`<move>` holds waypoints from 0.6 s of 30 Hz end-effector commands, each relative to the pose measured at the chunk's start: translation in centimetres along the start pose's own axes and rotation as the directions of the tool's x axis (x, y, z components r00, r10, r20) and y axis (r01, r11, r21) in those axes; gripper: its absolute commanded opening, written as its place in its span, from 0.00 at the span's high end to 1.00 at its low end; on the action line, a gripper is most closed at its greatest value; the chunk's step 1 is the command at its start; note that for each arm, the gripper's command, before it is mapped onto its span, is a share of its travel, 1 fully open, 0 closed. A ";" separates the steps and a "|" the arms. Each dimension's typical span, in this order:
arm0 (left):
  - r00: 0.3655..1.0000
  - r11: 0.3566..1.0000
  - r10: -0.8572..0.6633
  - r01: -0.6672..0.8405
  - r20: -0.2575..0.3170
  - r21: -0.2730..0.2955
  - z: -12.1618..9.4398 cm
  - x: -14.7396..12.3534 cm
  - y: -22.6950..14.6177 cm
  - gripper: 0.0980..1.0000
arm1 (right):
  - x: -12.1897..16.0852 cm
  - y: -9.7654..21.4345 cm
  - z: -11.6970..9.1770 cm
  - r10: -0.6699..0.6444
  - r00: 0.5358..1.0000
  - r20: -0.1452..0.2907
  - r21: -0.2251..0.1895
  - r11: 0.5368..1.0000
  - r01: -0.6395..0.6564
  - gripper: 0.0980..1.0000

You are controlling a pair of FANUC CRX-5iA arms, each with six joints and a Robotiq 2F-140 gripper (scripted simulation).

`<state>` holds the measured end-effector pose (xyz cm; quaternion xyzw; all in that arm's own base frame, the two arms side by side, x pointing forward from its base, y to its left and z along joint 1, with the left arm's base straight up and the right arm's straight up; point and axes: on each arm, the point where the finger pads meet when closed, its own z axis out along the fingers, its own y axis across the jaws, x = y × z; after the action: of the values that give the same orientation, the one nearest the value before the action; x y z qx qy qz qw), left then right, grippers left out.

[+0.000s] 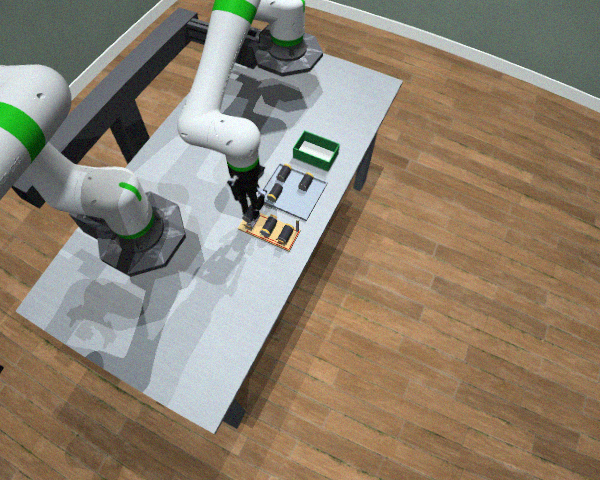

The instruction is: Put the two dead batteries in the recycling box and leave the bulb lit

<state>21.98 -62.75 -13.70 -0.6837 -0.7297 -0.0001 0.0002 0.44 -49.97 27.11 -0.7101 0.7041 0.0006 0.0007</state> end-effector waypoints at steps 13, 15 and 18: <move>1.000 1.000 0.000 0.000 0.002 -0.001 -0.2 -0.1 0.0 0.84 | 0.0 0.0 -0.1 0.000 1.000 -0.002 0.000 1.000 0.000 0.00; 1.000 1.000 0.000 0.000 0.002 -0.001 0.0 -0.1 0.0 0.84 | 0.0 0.0 -0.1 0.000 1.000 -0.002 0.000 1.000 0.000 0.00; 1.000 1.000 0.000 0.000 0.002 -0.001 0.7 -0.1 0.0 0.84 | 0.0 0.0 -0.1 0.000 1.000 -0.002 0.000 1.000 0.000 0.00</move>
<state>21.99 -62.77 -14.00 -0.6837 -0.7297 0.0000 0.0001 0.44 -49.97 27.11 -0.7101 0.7041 0.0006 0.0007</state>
